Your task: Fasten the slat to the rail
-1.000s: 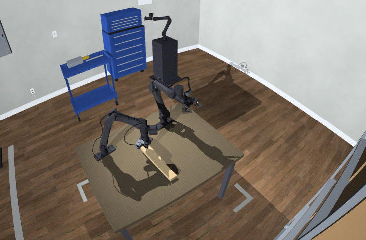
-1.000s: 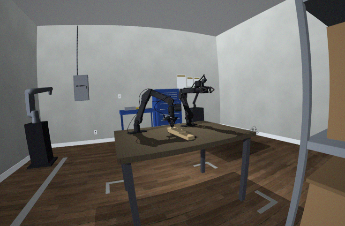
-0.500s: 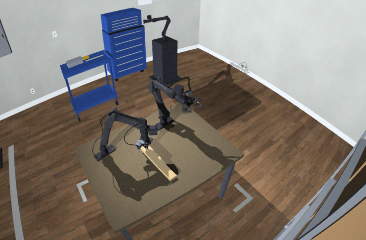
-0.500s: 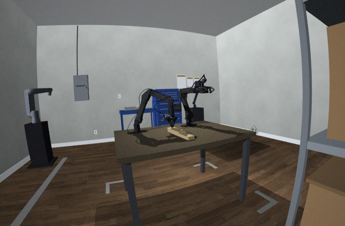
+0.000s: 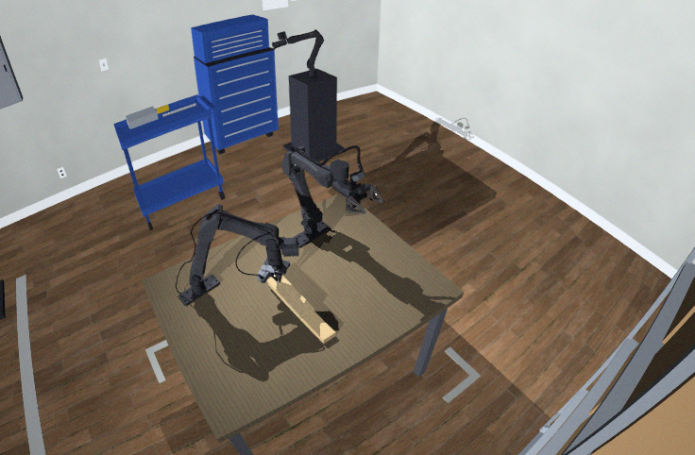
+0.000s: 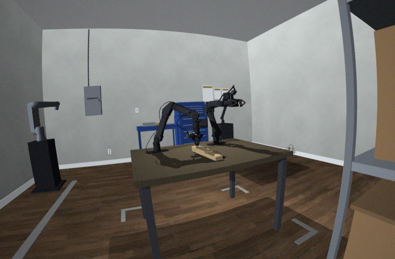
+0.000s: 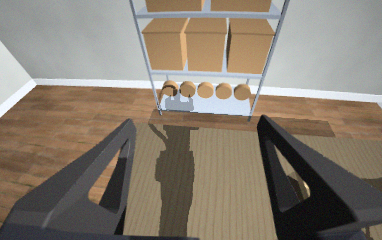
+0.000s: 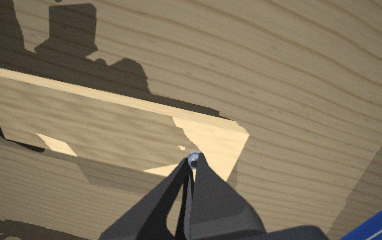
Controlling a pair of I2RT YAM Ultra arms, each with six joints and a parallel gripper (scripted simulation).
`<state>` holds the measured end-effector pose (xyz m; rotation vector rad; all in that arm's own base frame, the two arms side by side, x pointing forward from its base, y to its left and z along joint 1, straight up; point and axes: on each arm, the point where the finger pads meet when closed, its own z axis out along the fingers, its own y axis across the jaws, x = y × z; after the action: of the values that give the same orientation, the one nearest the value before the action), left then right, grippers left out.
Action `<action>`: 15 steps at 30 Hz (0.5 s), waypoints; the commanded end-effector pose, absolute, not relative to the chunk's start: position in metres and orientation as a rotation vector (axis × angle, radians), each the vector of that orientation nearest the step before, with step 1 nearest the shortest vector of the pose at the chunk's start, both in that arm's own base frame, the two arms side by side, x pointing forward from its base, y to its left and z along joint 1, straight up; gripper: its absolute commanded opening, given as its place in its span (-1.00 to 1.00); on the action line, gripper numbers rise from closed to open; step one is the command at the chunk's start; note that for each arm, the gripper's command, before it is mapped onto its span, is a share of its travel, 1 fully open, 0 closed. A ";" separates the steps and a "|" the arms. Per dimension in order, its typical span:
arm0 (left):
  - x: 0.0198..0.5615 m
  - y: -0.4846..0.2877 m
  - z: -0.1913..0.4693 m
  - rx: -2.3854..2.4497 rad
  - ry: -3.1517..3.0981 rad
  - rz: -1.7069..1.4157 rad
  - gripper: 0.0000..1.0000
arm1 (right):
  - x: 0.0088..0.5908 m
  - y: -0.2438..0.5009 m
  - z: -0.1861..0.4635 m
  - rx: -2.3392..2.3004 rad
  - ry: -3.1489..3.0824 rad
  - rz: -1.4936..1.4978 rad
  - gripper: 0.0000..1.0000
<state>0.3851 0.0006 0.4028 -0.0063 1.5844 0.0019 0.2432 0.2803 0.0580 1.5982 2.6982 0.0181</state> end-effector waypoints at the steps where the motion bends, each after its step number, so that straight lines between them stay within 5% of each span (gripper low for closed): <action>1: 0.381 0.001 0.412 0.000 1.559 0.000 1.00 | 0.241 0.282 0.062 1.598 2.702 0.018 -0.75; 15: 0.381 0.001 0.412 0.000 1.559 0.000 1.00 | 0.241 0.282 0.064 1.598 2.702 0.018 -0.75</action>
<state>0.3851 0.0006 0.4028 -0.0063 1.5844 0.0019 0.2431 0.2803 0.0580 1.5982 2.6983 0.0176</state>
